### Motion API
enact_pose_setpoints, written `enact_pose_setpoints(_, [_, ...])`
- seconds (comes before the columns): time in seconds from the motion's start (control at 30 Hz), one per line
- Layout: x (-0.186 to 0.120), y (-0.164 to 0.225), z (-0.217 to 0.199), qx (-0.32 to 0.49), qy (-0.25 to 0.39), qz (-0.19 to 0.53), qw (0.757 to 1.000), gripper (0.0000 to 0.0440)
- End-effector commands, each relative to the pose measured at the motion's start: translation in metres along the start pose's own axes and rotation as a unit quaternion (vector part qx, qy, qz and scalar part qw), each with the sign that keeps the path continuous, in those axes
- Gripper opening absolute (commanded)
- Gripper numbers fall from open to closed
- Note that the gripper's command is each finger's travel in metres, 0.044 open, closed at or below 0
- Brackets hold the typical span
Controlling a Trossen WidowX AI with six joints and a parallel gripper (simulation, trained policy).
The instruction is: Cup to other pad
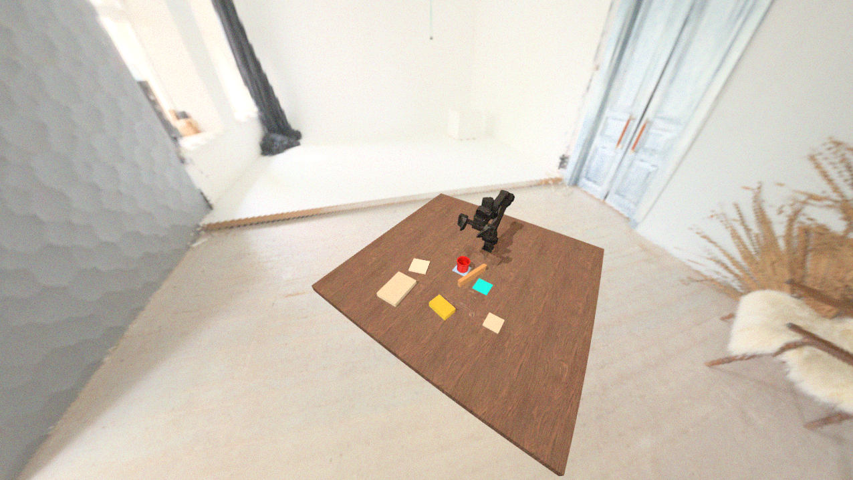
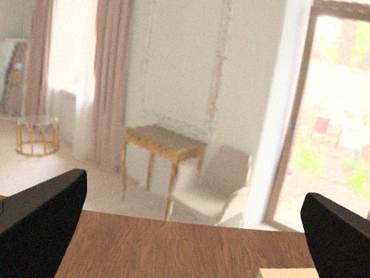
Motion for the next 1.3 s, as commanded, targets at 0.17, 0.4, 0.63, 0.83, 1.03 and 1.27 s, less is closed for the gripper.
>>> enact_pose_setpoints(0.17, [-0.001,0.008,0.004,0.02,0.0,0.026,0.999,0.0242])
enact_pose_setpoints(0.4, [-0.002,0.02,0.014,0.049,-0.007,0.07,0.996,0.0065])
enact_pose_setpoints(0.63, [-0.001,0.033,0.031,0.087,-0.025,0.122,0.988,0.0073])
enact_pose_setpoints(0.83, [-0.002,0.043,0.046,0.118,-0.037,0.166,0.978,0.0087])
enact_pose_setpoints(1.03, [-0.003,0.051,0.058,0.142,-0.04,0.212,0.966,0.0082])
enact_pose_setpoints(1.27, [-0.005,0.061,0.069,0.164,-0.037,0.267,0.949,0.0077])
Point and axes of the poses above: the point midway between the two fingers, 35 mm back from their tips, its own x axis out along the fingers, its own z axis across the jaws, y = z × x, the point moved 1 cm from there along -x, back along the fingers, and after that the axes turned 3 degrees about x, right-handed, at the moved point
